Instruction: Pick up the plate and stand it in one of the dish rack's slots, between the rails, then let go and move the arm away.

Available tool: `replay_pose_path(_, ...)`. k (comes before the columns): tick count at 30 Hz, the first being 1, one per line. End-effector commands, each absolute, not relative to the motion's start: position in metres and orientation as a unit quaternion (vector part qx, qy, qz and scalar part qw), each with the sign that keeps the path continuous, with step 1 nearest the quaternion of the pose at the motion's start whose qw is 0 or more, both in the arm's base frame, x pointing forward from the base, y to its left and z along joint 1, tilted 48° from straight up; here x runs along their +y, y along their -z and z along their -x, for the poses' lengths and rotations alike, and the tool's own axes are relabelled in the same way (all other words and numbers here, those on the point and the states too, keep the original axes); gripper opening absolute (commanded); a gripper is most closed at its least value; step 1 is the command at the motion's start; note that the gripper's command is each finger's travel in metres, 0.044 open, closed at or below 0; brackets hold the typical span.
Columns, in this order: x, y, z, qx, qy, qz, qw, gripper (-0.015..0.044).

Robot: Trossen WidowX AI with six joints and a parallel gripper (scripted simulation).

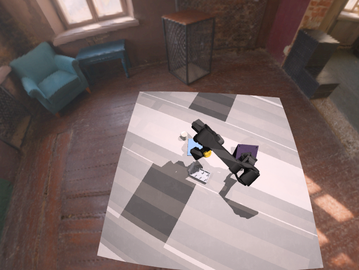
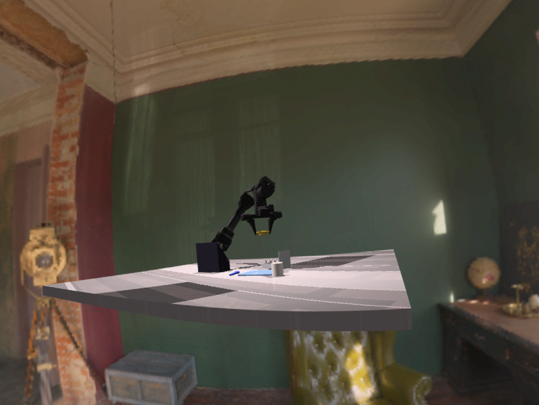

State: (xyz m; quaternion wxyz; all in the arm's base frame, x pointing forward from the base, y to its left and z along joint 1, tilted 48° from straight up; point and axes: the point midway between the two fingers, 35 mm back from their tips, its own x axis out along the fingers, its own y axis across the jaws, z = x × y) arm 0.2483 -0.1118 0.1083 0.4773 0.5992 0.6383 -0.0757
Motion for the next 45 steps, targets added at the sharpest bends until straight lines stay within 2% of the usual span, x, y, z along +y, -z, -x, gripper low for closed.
replay_pose_path(1,-0.098,-0.122,-0.242,0.626,0.126,-0.637,0.431,0.0)
replay_pose_path(27,-0.021,-0.167,-0.192,0.506,0.374,-0.767,0.121,0.0)
replay_pose_path(36,-0.019,-0.166,-0.191,0.508,0.379,-0.763,0.125,0.0)
replay_pose_path(45,-0.009,-0.141,-0.18,0.534,0.421,-0.702,0.211,0.0)
